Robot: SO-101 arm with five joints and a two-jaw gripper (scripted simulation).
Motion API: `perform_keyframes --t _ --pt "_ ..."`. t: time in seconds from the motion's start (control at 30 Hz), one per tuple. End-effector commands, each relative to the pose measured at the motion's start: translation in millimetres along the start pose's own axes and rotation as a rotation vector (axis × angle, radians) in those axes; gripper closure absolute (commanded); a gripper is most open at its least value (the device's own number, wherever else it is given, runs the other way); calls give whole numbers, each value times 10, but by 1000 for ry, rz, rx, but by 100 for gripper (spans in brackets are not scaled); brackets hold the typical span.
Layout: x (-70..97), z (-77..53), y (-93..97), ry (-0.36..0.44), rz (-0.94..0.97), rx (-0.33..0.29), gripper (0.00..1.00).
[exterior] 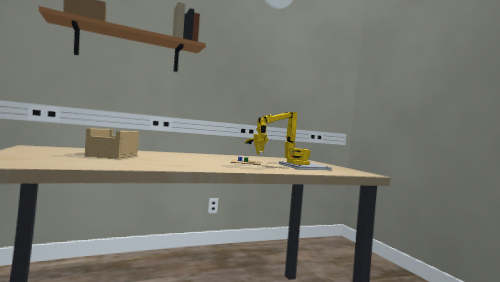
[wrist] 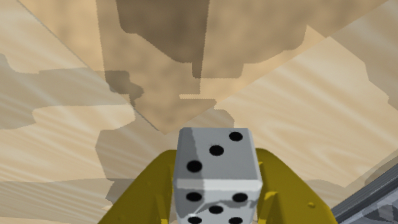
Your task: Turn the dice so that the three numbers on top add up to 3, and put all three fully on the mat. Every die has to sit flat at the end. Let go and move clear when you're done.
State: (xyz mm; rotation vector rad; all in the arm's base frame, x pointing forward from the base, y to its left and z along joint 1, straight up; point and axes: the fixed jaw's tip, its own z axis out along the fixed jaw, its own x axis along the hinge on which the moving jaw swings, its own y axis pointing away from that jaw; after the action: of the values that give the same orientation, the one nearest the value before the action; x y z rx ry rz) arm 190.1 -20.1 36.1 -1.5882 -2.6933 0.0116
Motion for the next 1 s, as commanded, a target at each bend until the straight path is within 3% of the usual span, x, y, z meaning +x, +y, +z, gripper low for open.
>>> perform_keyframes --t 0.0,0.47,0.97 --pt "25 -4 -1 -5 -96 -7 100" --pt "55 -4 -11 -6 -494 -6 100" --pt "87 -4 -47 -8 -1116 -4 100"
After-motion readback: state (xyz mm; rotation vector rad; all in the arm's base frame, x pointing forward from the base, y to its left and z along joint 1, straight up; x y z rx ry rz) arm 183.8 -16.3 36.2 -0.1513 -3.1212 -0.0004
